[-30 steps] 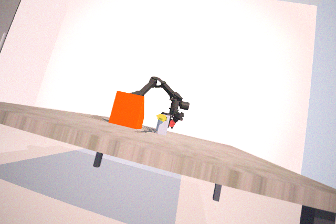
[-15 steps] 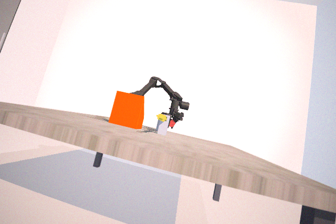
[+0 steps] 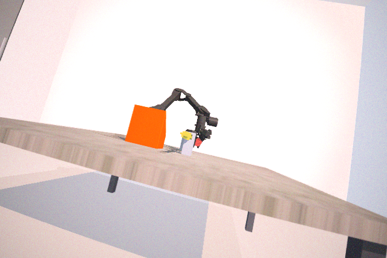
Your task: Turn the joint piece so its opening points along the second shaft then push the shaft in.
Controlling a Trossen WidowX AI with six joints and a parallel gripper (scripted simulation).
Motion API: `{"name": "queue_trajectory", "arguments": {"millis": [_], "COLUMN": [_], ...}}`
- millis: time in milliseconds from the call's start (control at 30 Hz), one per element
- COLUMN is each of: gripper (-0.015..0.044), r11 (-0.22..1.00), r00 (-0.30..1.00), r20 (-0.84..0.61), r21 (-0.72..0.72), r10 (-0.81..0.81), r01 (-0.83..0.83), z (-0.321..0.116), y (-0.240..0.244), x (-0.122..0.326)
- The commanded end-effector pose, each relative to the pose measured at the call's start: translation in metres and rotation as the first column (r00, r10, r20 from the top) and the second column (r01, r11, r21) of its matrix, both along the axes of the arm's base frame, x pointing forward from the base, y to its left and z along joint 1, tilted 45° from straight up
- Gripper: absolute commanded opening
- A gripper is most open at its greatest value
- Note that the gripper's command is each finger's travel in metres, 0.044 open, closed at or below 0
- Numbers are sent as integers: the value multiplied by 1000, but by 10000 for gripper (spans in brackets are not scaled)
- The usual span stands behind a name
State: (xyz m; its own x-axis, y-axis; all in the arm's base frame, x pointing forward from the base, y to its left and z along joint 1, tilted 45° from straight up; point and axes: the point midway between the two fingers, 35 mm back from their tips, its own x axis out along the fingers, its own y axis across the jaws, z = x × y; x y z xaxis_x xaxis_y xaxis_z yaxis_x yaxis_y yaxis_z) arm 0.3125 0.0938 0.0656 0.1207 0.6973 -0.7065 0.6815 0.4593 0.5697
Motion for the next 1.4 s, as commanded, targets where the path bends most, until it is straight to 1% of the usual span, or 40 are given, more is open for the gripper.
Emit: {"name": "queue_trajectory", "arguments": {"millis": [0, 900, 933, 967, 1133, 1300, 1333, 1367], "gripper": [182, 182, 156, 147, 147, 16, 0, 0], "r11": [1000, 1000, 1000, 1000, 1000, 1000, 1000, 1000], "r00": [1000, 1000, 1000, 1000, 1000, 1000, 1000, 1000], "r20": [-4, -4, 0, 0, 0, 0, 0, 0], "r21": [-1, -1, 0, 0, 0, 0, 0, 0], "r10": [-3, -3, 0, 0, 0, 0, 0, 0], "r01": [3, 3, 0, 0, 0, 0, 0, 0], "z": [0, 0, 0, 0, 0, 0, 0, 0], "y": [0, 0, 0, 0, 0, 0, 0, 0], "x": [0, 0, 0, 0, 0, 0, 0, 0]}}
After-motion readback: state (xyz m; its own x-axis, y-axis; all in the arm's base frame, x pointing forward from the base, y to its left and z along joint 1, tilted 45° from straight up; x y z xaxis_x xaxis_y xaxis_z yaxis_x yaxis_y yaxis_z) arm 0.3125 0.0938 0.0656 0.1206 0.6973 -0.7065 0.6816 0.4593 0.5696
